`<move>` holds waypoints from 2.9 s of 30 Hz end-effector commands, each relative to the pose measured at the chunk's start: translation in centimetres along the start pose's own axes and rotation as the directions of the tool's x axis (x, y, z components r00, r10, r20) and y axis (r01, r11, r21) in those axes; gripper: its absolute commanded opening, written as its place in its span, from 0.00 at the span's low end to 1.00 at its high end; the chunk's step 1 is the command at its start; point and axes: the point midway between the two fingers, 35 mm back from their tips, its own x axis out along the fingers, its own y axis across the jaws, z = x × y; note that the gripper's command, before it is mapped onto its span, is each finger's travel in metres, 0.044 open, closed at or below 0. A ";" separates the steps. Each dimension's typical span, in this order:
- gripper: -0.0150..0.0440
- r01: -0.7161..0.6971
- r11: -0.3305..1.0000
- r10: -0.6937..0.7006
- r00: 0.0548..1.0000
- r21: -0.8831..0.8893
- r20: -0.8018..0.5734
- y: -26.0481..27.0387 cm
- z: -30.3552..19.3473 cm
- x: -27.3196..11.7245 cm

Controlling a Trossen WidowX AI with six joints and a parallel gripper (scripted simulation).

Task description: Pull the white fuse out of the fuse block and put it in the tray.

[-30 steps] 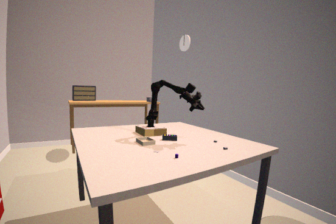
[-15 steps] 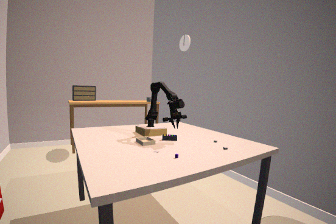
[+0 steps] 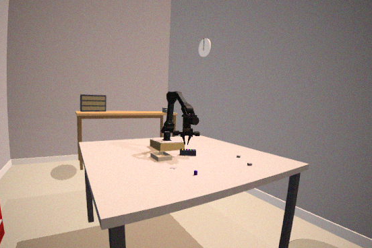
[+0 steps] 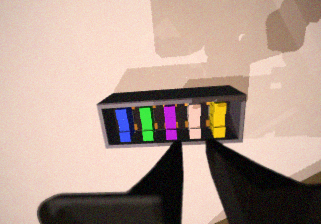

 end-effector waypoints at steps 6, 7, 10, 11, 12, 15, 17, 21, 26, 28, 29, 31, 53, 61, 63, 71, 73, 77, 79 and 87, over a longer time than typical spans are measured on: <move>0.38 0.007 1.000 -0.007 1.000 0.005 0.000 -0.2 0.1 0.9; 0.38 0.007 1.000 -0.007 1.000 0.005 0.000 -0.3 0.1 1.0; 0.38 0.007 1.000 -0.007 1.000 0.005 0.000 -0.3 0.1 1.3; 0.38 0.007 1.000 -0.007 1.000 0.005 0.000 -0.3 0.1 1.4; 0.38 0.007 1.000 -0.007 1.000 0.005 0.000 -0.3 0.1 1.5; 0.38 0.007 1.000 -0.007 1.000 0.005 0.000 -0.4 0.1 1.8; 0.38 0.007 1.000 -0.007 1.000 0.005 0.000 -0.4 0.2 2.0; 0.38 0.007 1.000 -0.007 1.000 0.005 0.000 -0.5 0.2 2.4; 0.38 0.007 1.000 -0.007 1.000 0.005 0.000 -0.6 0.2 2.8; 0.38 0.007 1.000 -0.007 1.000 0.005 0.000 -0.6 0.2 2.8; 0.38 0.007 1.000 -0.007 1.000 0.005 0.000 -0.6 0.2 2.8; 0.38 0.007 1.000 -0.007 1.000 0.005 0.000 -0.6 0.2 2.8; 0.38 0.007 1.000 -0.007 1.000 0.005 0.000 -0.6 0.2 3.8; 0.31 0.003 1.000 -0.003 1.000 0.008 -0.003 -0.5 0.2 3.7; 0.29 0.003 1.000 -0.003 1.000 0.008 -0.003 -0.5 0.2 3.7; 0.25 0.003 1.000 -0.003 1.000 0.008 -0.003 -0.5 0.2 3.7; 0.25 0.003 1.000 -0.003 1.000 0.008 -0.002 -0.5 0.3 3.6; 0.25 0.003 1.000 -0.003 1.000 0.007 -0.002 -0.5 0.3 3.4; 0.25 0.003 1.000 -0.003 1.000 0.007 -0.002 -0.5 0.3 3.3; 0.25 0.004 1.000 -0.004 1.000 0.007 -0.002 -0.5 0.3 2.9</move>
